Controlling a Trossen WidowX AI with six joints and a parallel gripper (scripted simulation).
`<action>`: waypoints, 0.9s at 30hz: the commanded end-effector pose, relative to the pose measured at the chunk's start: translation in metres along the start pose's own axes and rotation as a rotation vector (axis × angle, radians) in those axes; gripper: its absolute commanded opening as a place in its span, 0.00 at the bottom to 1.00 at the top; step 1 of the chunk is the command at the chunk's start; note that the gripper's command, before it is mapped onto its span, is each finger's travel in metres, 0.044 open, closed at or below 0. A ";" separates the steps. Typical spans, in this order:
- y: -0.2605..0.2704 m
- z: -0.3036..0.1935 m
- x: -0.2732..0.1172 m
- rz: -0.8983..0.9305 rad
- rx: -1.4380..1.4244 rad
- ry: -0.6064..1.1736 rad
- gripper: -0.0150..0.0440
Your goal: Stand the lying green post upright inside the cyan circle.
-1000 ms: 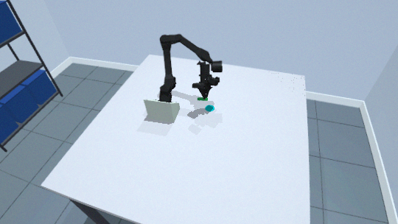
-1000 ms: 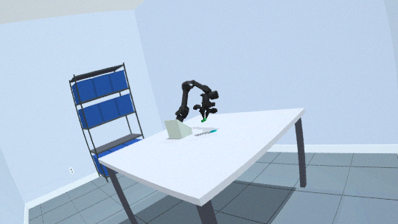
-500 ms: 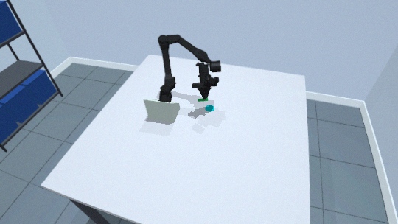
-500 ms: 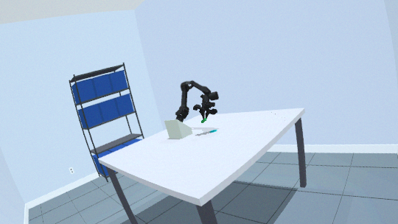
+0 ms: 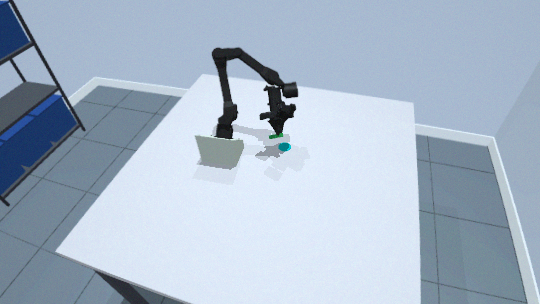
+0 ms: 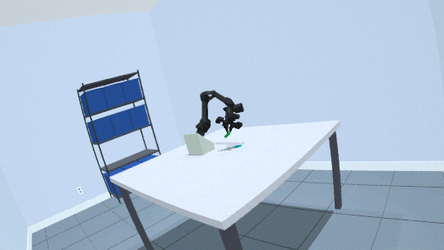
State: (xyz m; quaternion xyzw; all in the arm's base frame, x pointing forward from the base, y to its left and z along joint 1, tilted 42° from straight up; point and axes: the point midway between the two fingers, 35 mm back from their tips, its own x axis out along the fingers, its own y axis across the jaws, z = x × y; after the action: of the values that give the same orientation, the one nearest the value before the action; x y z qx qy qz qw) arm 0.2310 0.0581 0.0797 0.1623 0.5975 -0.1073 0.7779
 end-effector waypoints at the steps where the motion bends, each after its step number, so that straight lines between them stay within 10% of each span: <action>1: 0.000 0.001 0.000 -0.008 0.010 -0.034 0.29; 27: 0.002 0.003 -0.002 -0.025 0.045 -0.207 0.29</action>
State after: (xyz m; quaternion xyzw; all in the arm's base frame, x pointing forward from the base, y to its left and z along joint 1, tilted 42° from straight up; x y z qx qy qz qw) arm 0.2334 0.0593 0.0819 0.1572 0.5259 -0.1407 0.8240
